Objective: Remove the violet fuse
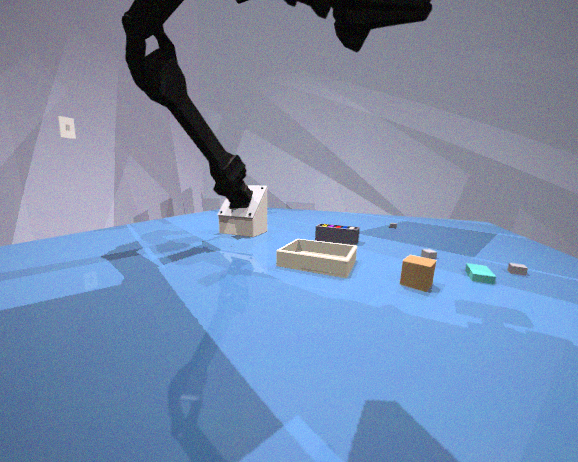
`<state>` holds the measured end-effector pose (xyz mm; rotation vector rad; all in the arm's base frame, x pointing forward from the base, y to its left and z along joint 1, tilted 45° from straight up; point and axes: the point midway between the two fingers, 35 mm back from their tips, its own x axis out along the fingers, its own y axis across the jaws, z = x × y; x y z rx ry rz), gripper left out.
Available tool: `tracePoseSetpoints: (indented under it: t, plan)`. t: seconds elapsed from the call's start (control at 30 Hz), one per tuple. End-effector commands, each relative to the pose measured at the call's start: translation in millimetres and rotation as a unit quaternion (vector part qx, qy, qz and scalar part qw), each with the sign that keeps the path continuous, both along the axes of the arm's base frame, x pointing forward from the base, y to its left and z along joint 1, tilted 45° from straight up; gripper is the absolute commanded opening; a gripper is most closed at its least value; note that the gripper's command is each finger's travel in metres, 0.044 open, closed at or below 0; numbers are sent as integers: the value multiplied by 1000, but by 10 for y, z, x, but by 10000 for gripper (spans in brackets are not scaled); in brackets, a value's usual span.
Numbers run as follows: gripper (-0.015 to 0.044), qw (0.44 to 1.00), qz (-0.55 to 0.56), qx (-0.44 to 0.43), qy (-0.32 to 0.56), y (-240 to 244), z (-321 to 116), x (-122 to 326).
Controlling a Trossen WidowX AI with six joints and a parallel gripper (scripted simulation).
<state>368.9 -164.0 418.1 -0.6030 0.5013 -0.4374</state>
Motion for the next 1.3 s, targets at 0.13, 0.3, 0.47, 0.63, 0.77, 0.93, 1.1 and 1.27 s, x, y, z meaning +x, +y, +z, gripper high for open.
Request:
tracePoseSetpoints:
  t: [0.13,0.3,0.47,0.63,0.77,0.93,1.1,1.27]
  plan:
    - [67,967,-113,229,22,273,-1185,326]
    - [67,928,-196,317,27,475,-1766,354]
    - [67,880,-288,377,25,683,-2309,291]
    - [67,828,-384,409,11,884,-2805,143]
    - [67,786,-457,415,-12,1029,-3160,-29]
    - [67,736,-540,404,-57,1180,-3545,-298]
    - [67,692,-604,377,-119,1301,-3864,-596]
    - [67,653,-646,341,-199,1375,-4110,-925]
